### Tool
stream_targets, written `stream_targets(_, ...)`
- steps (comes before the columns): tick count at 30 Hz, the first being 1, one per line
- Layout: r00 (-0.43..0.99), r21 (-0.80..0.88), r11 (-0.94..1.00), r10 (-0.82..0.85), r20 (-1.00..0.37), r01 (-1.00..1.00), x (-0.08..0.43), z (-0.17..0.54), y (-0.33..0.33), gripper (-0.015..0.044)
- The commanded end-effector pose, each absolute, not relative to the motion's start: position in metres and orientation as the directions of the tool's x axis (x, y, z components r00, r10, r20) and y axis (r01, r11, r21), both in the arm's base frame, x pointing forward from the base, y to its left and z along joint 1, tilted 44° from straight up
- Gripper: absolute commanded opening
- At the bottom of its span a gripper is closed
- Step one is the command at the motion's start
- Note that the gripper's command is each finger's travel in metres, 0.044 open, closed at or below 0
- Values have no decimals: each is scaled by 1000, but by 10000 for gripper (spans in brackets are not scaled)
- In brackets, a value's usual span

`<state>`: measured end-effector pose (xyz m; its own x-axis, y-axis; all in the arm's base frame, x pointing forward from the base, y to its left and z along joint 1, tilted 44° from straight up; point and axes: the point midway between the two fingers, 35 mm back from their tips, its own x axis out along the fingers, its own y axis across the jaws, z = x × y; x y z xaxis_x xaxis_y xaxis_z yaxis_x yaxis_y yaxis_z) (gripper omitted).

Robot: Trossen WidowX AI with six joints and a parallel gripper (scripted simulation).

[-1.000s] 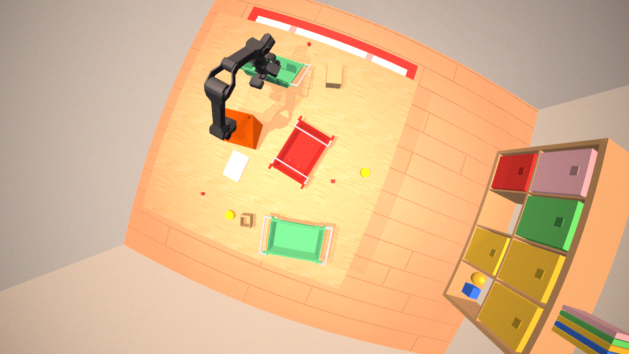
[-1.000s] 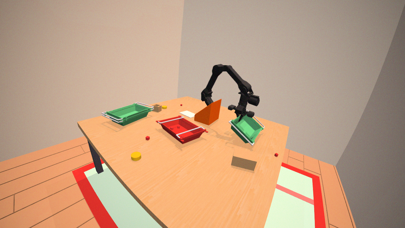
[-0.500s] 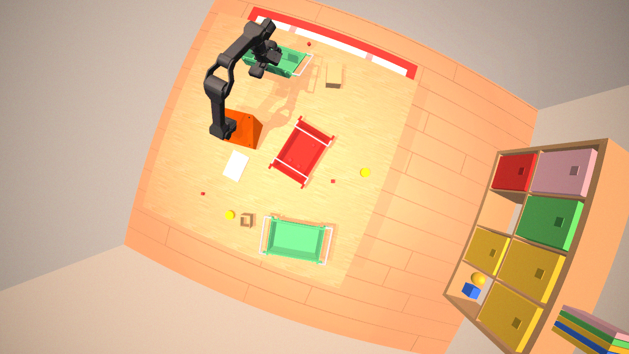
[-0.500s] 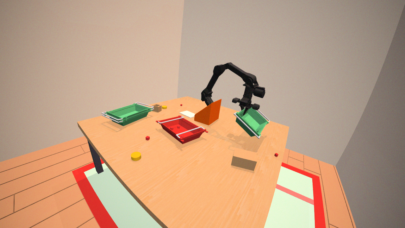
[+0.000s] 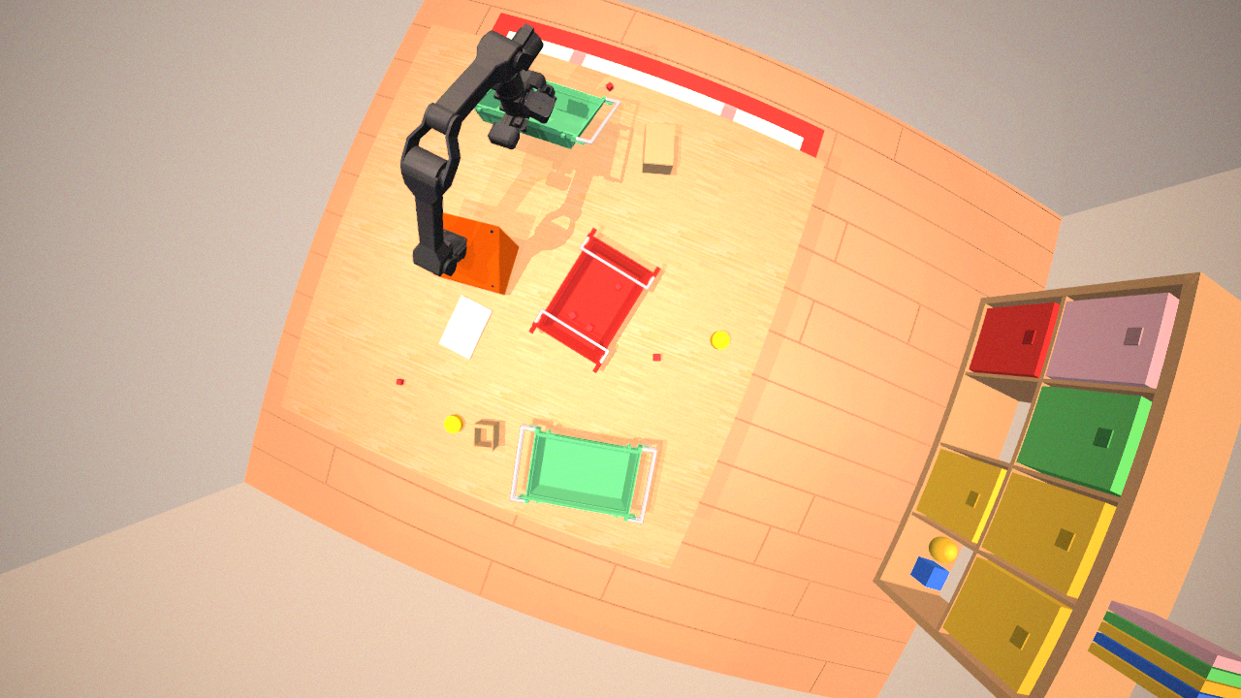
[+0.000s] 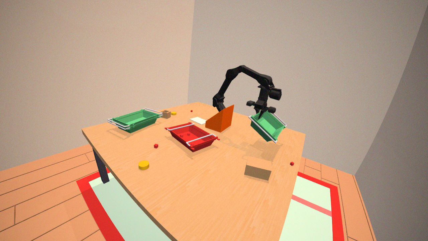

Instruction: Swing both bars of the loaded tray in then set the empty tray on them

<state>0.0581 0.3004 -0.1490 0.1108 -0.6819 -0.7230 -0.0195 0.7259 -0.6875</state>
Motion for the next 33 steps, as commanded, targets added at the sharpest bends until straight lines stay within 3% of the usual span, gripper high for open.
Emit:
stream_targets(1,110,-665,747,-660,-743,-14,58,-145,309,0)
stream_targets(18,109,-664,747,-660,-744,-11,58,-145,309,0)
stream_targets(33,105,-611,763,-639,-762,211,107,-113,306,0)
